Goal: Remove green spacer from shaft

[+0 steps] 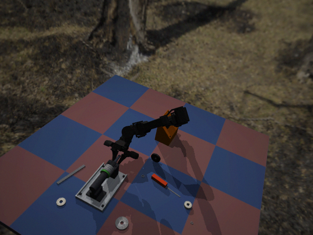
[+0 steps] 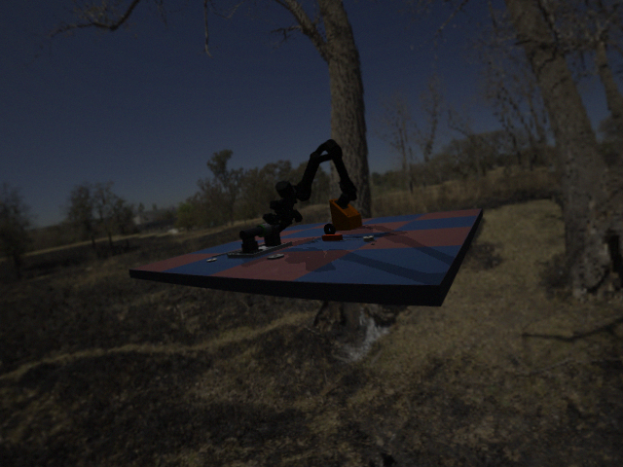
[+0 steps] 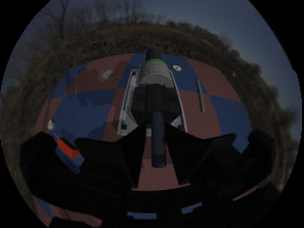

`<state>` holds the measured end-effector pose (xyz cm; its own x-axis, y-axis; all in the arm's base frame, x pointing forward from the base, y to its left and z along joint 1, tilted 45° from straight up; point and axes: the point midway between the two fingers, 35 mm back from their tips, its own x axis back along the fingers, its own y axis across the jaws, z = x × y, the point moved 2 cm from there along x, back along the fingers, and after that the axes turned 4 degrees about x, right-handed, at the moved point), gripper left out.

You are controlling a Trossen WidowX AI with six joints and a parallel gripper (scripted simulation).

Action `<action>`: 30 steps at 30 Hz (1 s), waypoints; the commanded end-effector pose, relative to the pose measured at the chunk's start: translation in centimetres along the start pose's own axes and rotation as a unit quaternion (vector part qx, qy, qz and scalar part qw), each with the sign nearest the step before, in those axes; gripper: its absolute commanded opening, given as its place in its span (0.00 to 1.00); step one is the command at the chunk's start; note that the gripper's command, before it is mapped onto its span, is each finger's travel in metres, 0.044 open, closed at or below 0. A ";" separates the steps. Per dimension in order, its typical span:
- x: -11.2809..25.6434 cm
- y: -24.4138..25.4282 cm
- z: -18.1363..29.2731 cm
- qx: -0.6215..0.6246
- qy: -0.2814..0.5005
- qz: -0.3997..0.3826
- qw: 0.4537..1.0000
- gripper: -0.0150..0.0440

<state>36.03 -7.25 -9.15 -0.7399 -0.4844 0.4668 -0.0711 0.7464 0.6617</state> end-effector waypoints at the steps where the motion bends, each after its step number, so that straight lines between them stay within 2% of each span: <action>1: 0.0 0.0 0.0 0.000 0.000 0.000 1.000 0.32; 7: 0.0 0.0 0.0 0.000 0.000 0.000 1.000 0.25; 30: 1.2 0.1 1.3 -0.002 -0.001 0.002 1.000 0.25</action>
